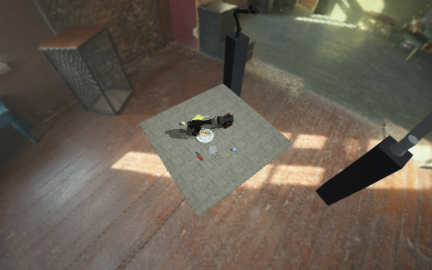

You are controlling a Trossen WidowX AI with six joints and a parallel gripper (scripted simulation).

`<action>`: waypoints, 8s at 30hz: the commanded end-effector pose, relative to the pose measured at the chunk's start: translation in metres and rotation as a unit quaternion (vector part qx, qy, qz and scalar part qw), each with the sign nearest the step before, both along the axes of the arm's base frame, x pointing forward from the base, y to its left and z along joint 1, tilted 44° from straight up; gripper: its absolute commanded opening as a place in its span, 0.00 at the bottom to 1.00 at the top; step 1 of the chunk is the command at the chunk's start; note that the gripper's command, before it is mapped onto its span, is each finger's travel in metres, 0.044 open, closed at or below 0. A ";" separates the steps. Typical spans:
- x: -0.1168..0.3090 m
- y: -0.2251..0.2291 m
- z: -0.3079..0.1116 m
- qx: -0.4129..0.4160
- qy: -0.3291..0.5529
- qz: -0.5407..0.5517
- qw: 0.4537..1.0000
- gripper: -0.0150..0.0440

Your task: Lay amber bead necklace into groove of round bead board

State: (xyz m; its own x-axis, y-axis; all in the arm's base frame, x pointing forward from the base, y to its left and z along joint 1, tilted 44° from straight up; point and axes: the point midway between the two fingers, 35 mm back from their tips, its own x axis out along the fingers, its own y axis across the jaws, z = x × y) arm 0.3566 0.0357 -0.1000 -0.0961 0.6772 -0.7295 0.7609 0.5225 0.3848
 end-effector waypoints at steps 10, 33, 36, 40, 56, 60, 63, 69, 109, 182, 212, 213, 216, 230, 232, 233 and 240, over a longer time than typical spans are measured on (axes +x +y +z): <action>0.000 0.001 0.001 0.002 0.000 0.000 1.000 0.25; 0.001 -0.010 0.012 0.004 0.003 -0.002 1.000 0.25; 0.002 -0.010 0.012 0.004 0.003 -0.002 1.000 0.25; 0.011 -0.012 0.009 0.004 0.002 -0.002 1.000 0.25; 0.016 -0.010 0.006 0.003 -0.002 -0.001 1.000 0.39; 0.016 -0.010 0.006 0.003 -0.002 -0.001 1.000 0.57; 0.016 -0.010 0.006 0.003 -0.002 -0.001 1.000 0.70; 0.015 -0.013 0.008 0.004 0.002 -0.003 1.000 0.97; 0.026 -0.013 0.025 0.052 -0.340 0.363 0.866 0.47; 0.029 0.013 0.009 0.074 -0.512 0.548 0.657 0.25; 0.029 0.009 0.013 0.076 -0.511 0.545 0.660 0.25; 0.029 0.009 0.013 0.076 -0.511 0.545 0.660 0.25; 0.026 0.014 0.018 0.076 -0.511 0.545 0.660 0.25; 0.010 0.039 0.042 0.077 -0.511 0.544 0.661 0.25; 0.010 0.039 0.042 0.077 -0.511 0.544 0.661 0.25; 0.010 0.039 0.042 0.077 -0.511 0.544 0.661 0.25; 0.009 0.043 0.037 0.077 -0.511 0.544 0.661 0.25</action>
State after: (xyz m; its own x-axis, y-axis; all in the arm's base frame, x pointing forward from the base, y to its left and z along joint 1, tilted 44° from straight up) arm 0.3664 0.0755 -0.0612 -0.0985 0.6822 -0.7245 -0.7346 0.4413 0.5154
